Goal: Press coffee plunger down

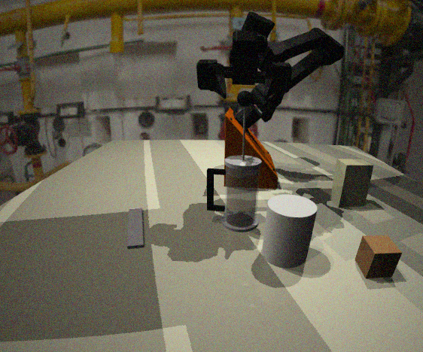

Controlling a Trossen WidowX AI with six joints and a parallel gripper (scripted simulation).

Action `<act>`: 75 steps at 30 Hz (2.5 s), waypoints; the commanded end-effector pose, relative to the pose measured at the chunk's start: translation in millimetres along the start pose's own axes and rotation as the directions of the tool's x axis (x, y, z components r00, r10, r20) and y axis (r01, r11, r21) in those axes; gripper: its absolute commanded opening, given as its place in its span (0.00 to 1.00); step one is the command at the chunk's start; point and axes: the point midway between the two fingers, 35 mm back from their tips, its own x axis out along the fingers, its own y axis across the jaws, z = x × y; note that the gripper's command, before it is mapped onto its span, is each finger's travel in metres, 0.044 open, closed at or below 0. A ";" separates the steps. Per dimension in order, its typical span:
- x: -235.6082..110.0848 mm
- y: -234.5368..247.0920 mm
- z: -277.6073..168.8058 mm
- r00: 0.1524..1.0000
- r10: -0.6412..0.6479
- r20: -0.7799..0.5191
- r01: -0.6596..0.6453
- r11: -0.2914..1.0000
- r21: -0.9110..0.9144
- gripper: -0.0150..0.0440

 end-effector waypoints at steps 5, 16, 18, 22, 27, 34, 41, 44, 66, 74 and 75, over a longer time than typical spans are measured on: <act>0.7 -0.1 -1.2 1.000 -0.002 -0.002 0.002 1.000 0.008 0.51; 0.9 -0.2 -1.4 1.000 -0.002 -0.002 0.002 1.000 0.008 0.45; 1.8 -0.5 -2.3 1.000 -0.002 -0.002 0.002 1.000 0.008 0.45; 5.6 -1.9 -6.3 1.000 -0.003 -0.004 0.003 1.000 0.007 0.45; 11.2 -3.7 -12.2 1.000 -0.005 -0.006 0.005 1.000 0.006 0.45; 19.0 -5.7 -20.8 1.000 -0.007 -0.008 0.007 1.000 0.006 0.45; 26.6 -7.3 -29.7 1.000 -0.008 -0.009 0.008 1.000 0.005 0.45; 29.9 -7.8 -33.5 1.000 -0.008 -0.010 0.008 1.000 0.005 0.45; 53.5 -8.9 -61.1 1.000 -0.004 -0.005 0.004 1.000 0.008 0.45; 64.1 -9.4 -67.4 1.000 0.000 -0.001 0.000 1.000 0.011 0.45; 65.3 -9.6 -67.5 1.000 0.000 0.000 0.000 1.000 0.011 0.45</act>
